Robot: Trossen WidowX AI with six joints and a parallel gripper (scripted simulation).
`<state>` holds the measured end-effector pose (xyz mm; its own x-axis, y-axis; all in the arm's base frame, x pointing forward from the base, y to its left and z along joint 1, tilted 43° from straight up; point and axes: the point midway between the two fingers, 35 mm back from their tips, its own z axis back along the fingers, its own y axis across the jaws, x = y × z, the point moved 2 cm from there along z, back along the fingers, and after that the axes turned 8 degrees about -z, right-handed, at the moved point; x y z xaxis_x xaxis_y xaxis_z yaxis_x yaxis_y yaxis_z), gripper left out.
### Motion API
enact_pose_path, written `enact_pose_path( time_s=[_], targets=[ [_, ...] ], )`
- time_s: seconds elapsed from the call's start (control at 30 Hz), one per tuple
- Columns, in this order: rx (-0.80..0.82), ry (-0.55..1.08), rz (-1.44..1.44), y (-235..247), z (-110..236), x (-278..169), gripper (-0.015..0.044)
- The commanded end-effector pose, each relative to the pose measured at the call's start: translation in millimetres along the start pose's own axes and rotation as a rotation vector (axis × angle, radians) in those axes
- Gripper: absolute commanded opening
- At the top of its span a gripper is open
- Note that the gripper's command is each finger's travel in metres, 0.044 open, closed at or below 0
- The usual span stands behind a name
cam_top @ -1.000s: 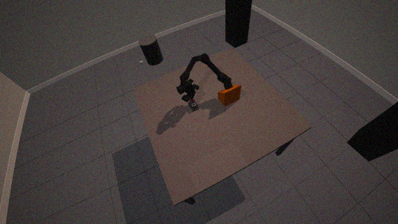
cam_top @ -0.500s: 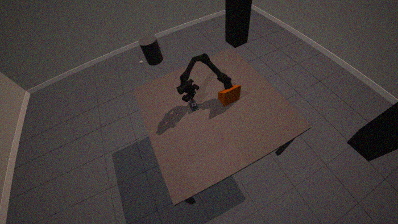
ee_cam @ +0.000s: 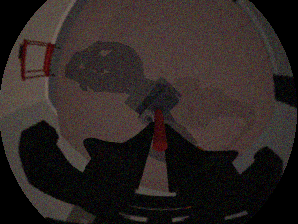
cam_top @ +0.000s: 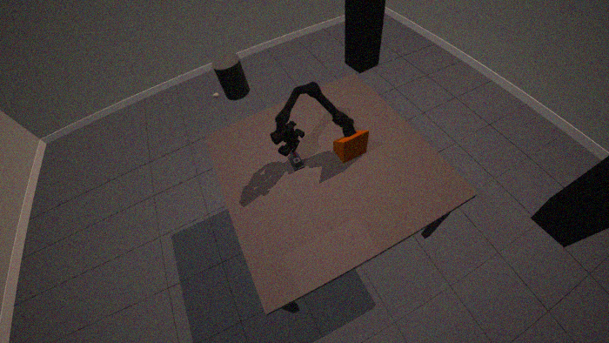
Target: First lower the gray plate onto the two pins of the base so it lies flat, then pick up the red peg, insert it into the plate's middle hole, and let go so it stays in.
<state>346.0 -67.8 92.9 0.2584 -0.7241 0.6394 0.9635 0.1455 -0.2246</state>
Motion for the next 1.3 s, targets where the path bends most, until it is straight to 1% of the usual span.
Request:
enact_pose_path(
  time_s=[0.0, 0.37, 0.8, 1.27],
  targets=[
    [-0.002, -0.006, 0.005, -0.3, 0.0, 1.0, 0.0],
    [0.0, 0.0, 0.0, 0.0, -0.8, 0.1, 0.0],
    [-0.002, -0.006, 0.005, -0.9, -17.5, 2.5, 0.0],
    [0.002, 0.0, -0.001, 0.0, -14.8, 2.1, 0.0]
  ],
)
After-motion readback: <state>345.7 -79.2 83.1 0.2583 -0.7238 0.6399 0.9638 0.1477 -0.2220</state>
